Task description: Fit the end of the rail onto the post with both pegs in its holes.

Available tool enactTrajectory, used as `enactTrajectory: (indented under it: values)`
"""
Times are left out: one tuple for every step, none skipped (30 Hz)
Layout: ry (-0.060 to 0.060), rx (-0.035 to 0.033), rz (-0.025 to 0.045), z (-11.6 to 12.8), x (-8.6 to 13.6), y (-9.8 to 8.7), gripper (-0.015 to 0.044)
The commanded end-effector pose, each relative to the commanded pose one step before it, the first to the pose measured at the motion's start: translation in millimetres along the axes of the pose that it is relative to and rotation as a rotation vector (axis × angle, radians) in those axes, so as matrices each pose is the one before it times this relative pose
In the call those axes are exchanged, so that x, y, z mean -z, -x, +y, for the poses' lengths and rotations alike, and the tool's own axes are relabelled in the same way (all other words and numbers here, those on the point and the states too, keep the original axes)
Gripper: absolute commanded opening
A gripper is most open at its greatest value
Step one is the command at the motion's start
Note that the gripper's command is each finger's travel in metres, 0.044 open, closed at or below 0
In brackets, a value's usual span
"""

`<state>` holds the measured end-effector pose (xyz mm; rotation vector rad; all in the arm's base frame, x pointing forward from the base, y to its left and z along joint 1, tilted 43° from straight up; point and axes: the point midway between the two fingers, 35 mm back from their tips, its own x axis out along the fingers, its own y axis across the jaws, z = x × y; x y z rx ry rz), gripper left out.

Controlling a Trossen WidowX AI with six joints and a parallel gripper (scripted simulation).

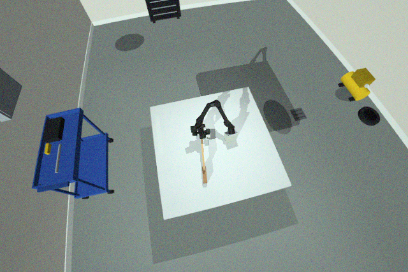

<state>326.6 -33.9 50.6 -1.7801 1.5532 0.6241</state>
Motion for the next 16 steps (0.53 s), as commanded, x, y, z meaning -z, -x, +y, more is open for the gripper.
enactTrajectory:
  values:
    - [0.0022,-0.00023,-0.00062,-0.63,-15.07,13.92,0.0440]
    - [0.0007,-0.00011,0.00113,0.23,-8.45,8.39,0.0440]
    - [0.0004,0.00016,0.00128,0.34,-4.96,5.10,0.0440]
    - [0.0001,0.00009,0.00052,0.14,-1.63,1.71,0.0440]
    - [0.0000,0.00000,0.00000,0.00,0.00,0.00,0.0440]
    - [0.0000,0.00000,0.00000,0.00,0.00,0.00,0.0440]
    - [0.0000,0.00000,0.00000,0.00,0.00,0.00,0.0440]
    - [0.0000,0.00000,0.00000,0.00,0.00,0.00,0.0440]
    - [0.0000,0.00000,0.00000,0.00,0.00,0.00,0.0440]
    - [0.0000,0.00000,0.00000,0.00,0.00,0.00,0.0440]
    - [0.0000,0.00000,0.00000,0.00,0.00,0.00,0.0440]
    - [0.0000,0.00000,0.00000,0.00,0.00,0.00,0.0440]
    - [0.0000,0.00000,0.00000,0.00,0.00,0.00,0.0440]
    - [0.0000,0.00000,0.00000,0.00,0.00,0.00,0.0440]
    - [0.0000,0.00000,0.00000,0.00,0.00,0.00,0.0440]
    - [0.0000,0.00000,0.00000,0.00,0.00,0.00,0.0440]
